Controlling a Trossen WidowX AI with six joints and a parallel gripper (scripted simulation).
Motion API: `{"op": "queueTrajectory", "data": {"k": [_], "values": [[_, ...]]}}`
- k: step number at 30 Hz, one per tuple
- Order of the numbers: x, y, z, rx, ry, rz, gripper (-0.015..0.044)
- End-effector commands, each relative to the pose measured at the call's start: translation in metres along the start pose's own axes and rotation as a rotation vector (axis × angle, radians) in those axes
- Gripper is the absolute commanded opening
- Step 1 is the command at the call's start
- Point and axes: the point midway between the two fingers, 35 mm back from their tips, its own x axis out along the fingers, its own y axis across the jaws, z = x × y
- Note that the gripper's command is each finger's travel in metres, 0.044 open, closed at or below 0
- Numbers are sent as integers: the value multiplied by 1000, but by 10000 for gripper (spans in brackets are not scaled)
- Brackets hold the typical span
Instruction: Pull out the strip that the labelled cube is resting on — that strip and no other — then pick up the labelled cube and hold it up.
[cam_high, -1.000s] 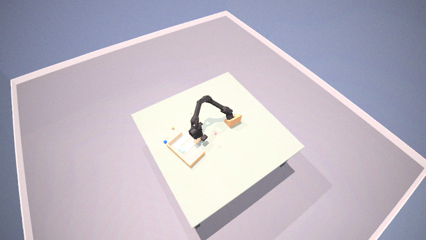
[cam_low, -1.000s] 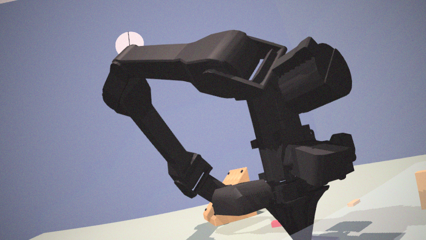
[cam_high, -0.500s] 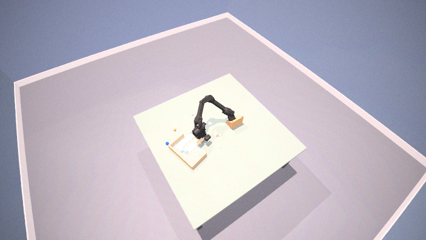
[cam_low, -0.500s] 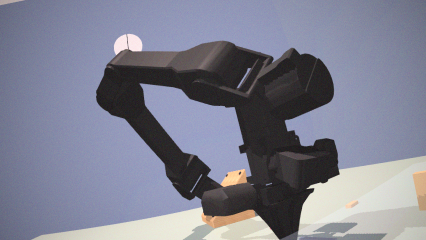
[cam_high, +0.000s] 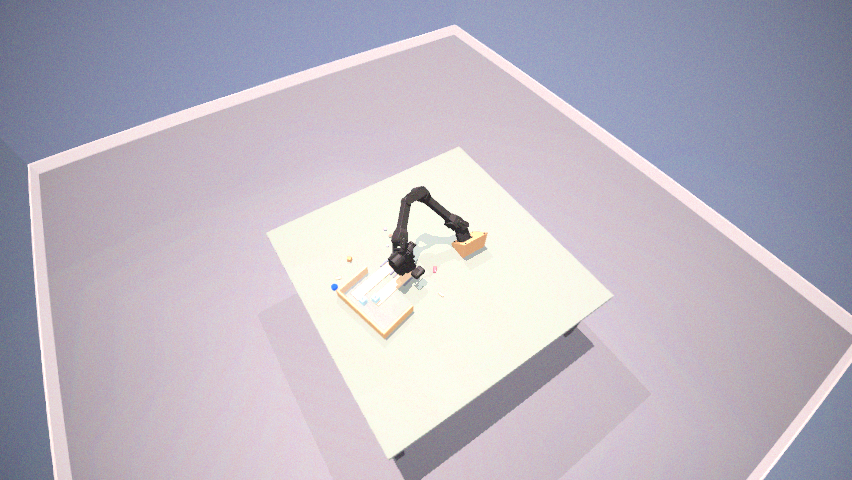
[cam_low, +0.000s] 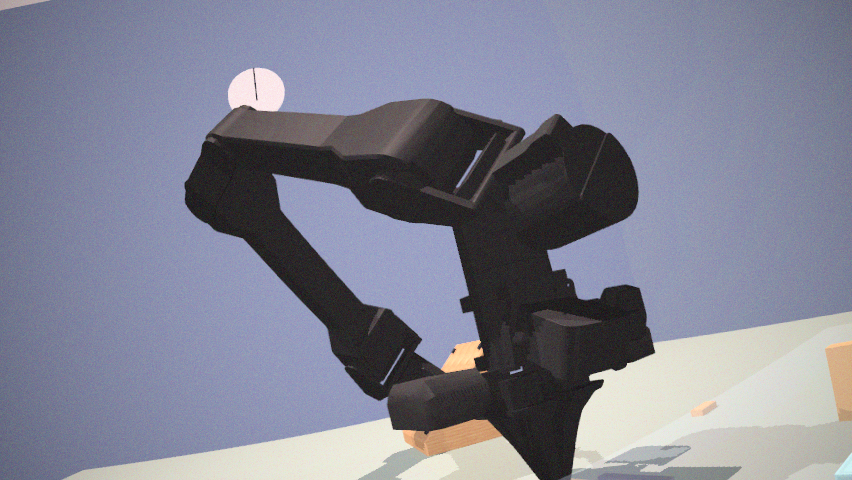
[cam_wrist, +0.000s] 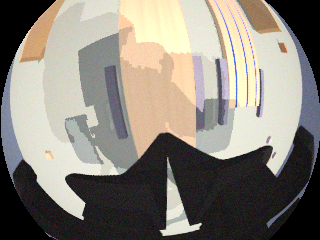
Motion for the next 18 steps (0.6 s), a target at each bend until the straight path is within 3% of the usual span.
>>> {"op": "queueTrajectory", "data": {"k": [1, 18], "values": [[4, 1, -12, -5, 16, -3, 0], [4, 1, -37, -6, 17, -3, 0]]}}
